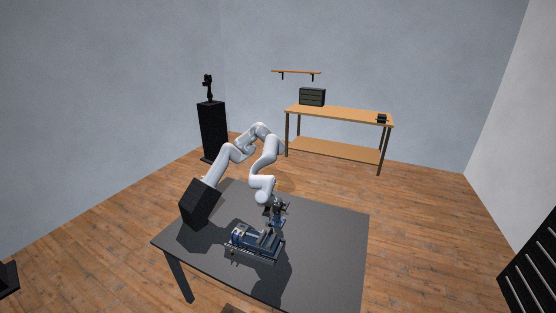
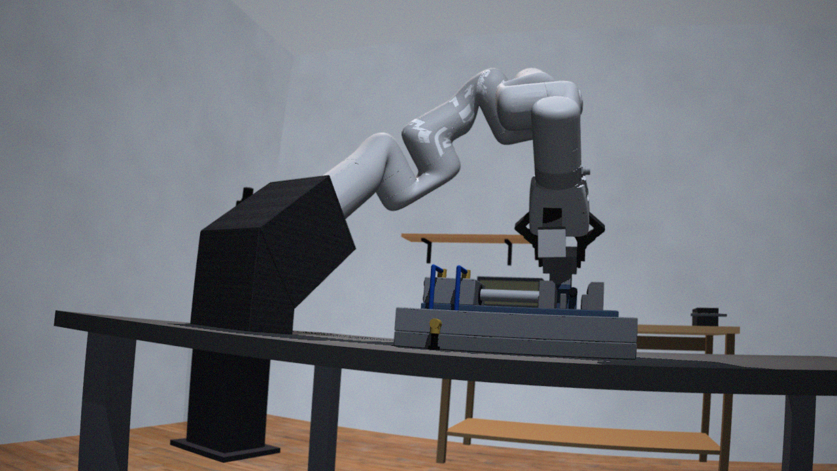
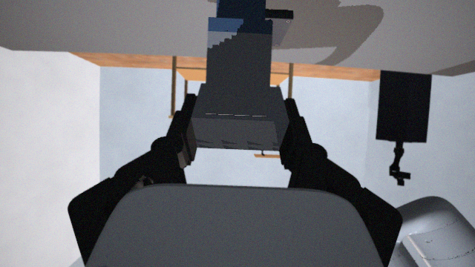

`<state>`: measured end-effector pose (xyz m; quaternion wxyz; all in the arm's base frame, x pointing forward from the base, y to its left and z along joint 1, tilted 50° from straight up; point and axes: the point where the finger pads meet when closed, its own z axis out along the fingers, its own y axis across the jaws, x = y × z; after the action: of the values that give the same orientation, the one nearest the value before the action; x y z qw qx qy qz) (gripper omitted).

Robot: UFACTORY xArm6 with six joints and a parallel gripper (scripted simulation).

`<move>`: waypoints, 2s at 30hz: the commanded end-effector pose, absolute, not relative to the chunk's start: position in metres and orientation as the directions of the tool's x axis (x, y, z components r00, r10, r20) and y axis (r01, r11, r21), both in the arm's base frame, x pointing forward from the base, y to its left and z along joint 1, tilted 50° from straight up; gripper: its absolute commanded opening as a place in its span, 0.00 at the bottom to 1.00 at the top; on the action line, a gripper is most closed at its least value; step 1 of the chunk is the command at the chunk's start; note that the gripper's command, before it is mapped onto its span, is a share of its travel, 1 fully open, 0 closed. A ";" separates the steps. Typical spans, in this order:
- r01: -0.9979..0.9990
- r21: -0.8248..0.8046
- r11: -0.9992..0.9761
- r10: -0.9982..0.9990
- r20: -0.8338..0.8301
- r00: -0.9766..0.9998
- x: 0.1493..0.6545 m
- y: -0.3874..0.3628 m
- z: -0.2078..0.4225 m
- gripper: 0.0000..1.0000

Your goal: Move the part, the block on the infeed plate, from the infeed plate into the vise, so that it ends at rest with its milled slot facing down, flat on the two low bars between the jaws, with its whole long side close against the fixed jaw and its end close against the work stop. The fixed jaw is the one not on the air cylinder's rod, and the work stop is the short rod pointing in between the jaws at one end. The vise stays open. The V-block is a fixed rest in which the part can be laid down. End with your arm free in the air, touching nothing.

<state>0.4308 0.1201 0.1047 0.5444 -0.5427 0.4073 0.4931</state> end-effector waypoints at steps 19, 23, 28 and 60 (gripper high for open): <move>-0.979 -0.192 -0.074 0.094 -0.978 0.184 0.431 0.110 0.113 0.00; -0.979 -0.192 -0.074 0.094 -0.978 0.184 0.431 0.109 0.114 0.00; -0.979 -0.192 -0.074 0.094 -0.978 0.184 0.430 0.106 0.116 0.00; -0.979 -0.192 -0.074 0.094 -0.978 0.184 0.430 0.100 0.121 0.00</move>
<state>0.4291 0.1011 0.1204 0.5445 -0.5426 0.4073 0.4932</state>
